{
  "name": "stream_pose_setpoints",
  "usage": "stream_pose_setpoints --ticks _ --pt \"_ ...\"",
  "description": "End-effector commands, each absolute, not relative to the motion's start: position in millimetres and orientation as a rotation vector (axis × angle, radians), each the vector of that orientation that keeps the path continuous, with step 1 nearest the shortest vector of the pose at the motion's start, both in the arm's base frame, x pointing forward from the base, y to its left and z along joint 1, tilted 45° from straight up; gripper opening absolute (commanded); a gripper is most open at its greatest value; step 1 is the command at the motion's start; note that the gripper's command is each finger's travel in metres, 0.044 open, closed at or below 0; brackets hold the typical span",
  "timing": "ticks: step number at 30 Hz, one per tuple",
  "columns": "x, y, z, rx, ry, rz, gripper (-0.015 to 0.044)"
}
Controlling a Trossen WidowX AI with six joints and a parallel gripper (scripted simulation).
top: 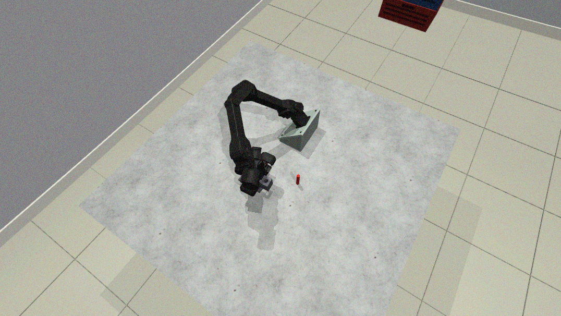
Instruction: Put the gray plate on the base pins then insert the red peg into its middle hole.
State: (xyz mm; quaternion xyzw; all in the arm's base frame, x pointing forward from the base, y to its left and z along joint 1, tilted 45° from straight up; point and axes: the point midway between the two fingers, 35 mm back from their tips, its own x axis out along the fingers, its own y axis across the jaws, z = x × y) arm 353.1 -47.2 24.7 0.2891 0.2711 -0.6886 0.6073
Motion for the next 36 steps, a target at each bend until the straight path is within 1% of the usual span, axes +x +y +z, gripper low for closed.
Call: stream_pose_setpoints --ticks 1,20,36 --pt "350 -57 29 0.674 0.613 -1.589 0.0000" --pt "325 -110 44 0.704 0.550 -1.624 0.0000" --pt "323 -112 45 0.705 0.547 -1.625 0.0000"
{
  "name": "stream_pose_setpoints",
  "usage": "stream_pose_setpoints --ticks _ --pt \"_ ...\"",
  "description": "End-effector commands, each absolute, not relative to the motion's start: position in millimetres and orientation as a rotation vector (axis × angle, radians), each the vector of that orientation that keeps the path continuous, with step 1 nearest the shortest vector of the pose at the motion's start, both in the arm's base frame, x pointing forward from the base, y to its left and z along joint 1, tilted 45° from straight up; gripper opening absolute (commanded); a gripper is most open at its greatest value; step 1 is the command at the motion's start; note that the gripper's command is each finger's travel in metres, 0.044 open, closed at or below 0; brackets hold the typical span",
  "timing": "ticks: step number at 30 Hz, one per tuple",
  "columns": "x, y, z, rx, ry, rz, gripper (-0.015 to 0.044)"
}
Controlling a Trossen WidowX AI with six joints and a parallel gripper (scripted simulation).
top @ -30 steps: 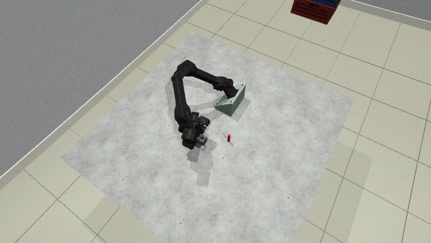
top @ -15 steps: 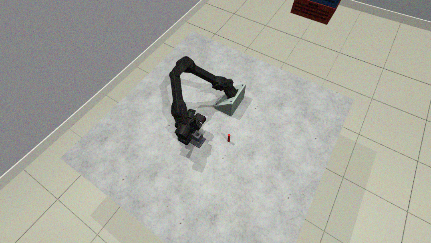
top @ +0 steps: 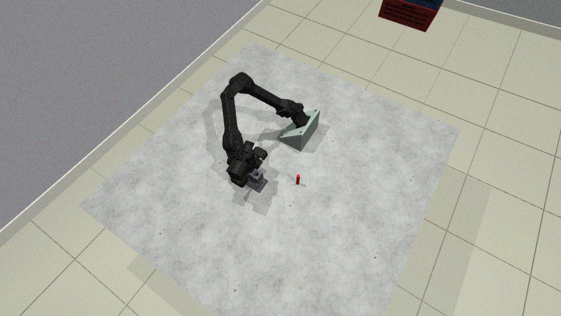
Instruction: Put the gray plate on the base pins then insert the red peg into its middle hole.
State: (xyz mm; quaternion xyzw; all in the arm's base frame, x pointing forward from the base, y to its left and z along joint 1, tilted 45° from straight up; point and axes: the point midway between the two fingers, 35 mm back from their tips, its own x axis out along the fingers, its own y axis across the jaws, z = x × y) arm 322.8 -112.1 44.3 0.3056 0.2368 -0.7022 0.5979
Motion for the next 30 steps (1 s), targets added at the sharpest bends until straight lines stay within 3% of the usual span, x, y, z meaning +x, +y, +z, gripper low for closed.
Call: stream_pose_setpoints --ticks 1,30 --pt "323 -112 45 0.705 0.547 -1.625 0.0000" --pt "321 -136 21 0.704 0.546 -1.625 0.0000"
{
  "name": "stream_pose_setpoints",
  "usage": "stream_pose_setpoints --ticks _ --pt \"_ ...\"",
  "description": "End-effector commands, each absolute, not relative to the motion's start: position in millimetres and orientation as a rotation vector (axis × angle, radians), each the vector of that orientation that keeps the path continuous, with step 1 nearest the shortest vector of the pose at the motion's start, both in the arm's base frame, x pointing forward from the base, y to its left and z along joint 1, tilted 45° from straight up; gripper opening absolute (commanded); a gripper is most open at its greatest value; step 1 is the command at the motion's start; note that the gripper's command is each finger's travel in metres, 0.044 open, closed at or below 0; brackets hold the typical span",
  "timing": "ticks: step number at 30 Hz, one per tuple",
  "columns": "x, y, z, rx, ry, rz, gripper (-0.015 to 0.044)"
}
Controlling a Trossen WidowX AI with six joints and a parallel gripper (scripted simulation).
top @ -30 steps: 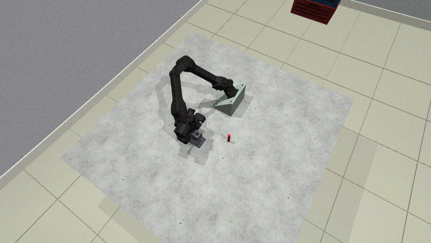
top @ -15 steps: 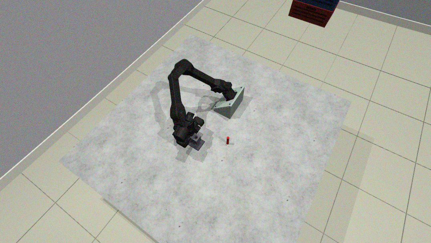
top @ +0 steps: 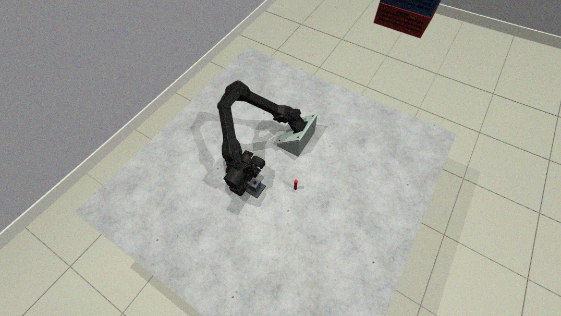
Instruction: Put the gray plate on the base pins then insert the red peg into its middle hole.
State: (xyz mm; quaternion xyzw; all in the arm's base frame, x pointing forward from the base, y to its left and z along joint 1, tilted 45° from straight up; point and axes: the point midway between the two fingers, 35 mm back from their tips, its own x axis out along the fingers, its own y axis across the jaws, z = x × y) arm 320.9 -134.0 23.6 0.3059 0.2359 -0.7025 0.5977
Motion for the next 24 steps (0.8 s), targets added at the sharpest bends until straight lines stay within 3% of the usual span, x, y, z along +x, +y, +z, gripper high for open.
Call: stream_pose_setpoints --ticks 1,11,24 --pt "320.8 -137.3 20.2 0.704 0.546 -1.625 0.0000" --pt "320.1 -138.5 19.5 0.710 0.547 -1.630 0.0000" --pt "320.1 -138.5 19.5 0.710 0.547 -1.630 0.0341"
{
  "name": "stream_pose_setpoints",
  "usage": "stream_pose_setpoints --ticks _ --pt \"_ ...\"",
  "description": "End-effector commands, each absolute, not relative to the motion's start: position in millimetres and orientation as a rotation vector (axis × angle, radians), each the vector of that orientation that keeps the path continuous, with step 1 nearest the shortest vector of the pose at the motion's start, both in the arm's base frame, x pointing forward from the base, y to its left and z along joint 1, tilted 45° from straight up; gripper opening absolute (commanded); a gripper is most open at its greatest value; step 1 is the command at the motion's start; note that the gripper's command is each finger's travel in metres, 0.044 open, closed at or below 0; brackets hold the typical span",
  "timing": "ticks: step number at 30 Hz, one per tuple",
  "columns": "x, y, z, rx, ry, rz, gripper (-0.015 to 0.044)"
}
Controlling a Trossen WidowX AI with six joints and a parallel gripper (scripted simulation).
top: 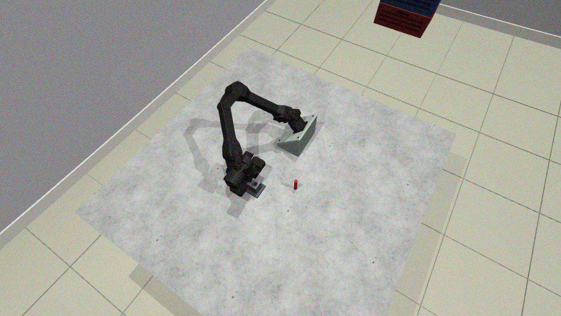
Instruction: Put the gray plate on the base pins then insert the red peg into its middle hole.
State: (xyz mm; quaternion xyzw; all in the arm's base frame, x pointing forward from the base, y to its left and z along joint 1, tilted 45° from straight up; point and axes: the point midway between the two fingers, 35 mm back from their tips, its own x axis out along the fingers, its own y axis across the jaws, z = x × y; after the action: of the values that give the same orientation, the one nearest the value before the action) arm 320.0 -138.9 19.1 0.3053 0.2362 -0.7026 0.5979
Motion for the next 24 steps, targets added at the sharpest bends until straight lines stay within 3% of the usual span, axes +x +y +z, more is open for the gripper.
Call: stream_pose_setpoints --ticks 1,4,9,16,24 --pt "320 -138 19 0.710 0.547 -1.630 0.0368" --pt "320 -138 19 0.710 0.547 -1.630 0.0440" --pt "323 -131 26 0.712 0.549 -1.629 0.0440" --pt "332 -57 101 0.707 0.551 -1.625 0.0440" --pt "333 -33 84 0.676 0.600 -1.598 0.0440"
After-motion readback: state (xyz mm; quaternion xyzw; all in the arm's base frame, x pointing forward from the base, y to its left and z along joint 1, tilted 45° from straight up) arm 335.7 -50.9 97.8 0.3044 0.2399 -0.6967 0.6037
